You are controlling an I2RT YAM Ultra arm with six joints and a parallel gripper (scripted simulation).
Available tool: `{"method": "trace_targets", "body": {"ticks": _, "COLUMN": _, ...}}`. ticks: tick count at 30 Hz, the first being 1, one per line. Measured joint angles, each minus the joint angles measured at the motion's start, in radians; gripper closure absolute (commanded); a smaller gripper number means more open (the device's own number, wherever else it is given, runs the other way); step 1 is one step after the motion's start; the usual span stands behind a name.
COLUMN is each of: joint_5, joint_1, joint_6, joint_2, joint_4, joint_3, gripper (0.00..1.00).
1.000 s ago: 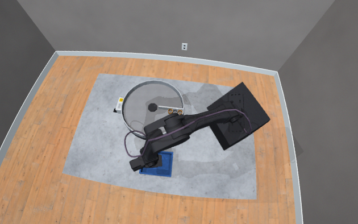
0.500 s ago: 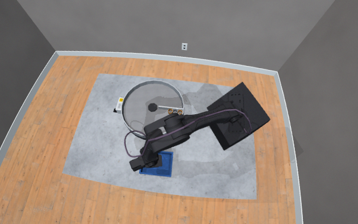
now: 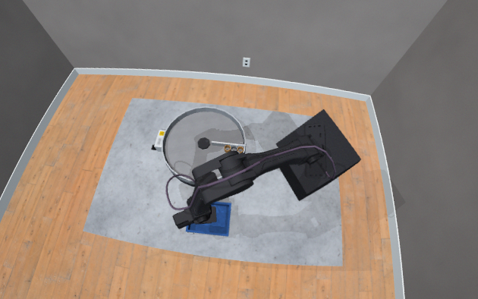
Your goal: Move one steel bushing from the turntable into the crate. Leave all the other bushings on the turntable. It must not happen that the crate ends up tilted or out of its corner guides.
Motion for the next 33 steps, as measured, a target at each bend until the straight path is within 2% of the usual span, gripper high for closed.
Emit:
{"method": "trace_targets", "body": {"ticks": 22, "joint_5": 0.0, "joint_1": 0.0, "joint_6": 0.0, "joint_2": -0.003, "joint_4": -0.002, "joint_3": -0.003, "gripper": 0.86}}
{"method": "trace_targets", "body": {"ticks": 27, "joint_5": 0.0, "joint_1": 0.0, "joint_6": 0.0, "joint_2": -0.049, "joint_4": -0.019, "joint_3": -0.035, "gripper": 0.86}}
{"method": "trace_targets", "body": {"ticks": 33, "joint_5": 0.0, "joint_1": 0.0, "joint_6": 0.0, "joint_2": -0.14, "joint_4": -0.056, "joint_3": -0.073, "gripper": 0.86}}
